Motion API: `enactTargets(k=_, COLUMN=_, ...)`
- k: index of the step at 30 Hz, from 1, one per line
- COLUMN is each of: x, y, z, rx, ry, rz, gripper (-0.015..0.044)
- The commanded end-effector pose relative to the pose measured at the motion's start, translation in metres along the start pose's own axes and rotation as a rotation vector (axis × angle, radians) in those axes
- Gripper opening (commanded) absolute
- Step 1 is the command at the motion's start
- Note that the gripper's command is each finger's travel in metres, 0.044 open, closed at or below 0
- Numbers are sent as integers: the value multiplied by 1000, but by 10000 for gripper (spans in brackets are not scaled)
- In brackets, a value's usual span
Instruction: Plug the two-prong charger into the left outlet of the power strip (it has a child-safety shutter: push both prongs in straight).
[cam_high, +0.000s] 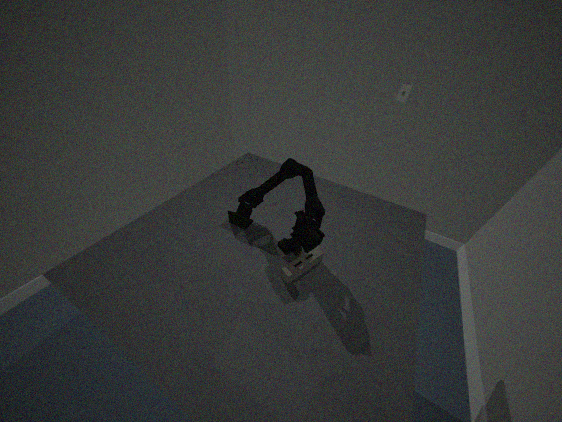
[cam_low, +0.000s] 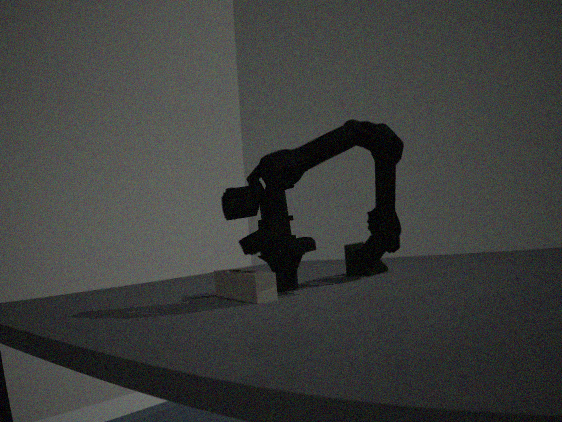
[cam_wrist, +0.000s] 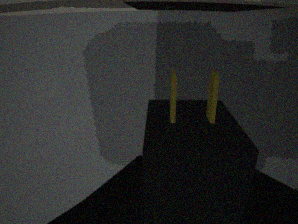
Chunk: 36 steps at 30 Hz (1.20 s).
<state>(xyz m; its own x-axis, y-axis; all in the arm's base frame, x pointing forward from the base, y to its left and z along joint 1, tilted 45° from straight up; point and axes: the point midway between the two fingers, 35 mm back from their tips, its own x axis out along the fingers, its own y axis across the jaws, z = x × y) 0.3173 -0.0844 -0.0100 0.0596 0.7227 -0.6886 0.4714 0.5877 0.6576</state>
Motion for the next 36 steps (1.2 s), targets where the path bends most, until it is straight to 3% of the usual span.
enactTargets(k=1, x=-2, y=1, z=5, rx=6, ry=-8, rz=3, gripper=0)
enactTargets(k=36, x=-3, y=2, z=10, rx=8, ry=-8, rz=4, gripper=0)
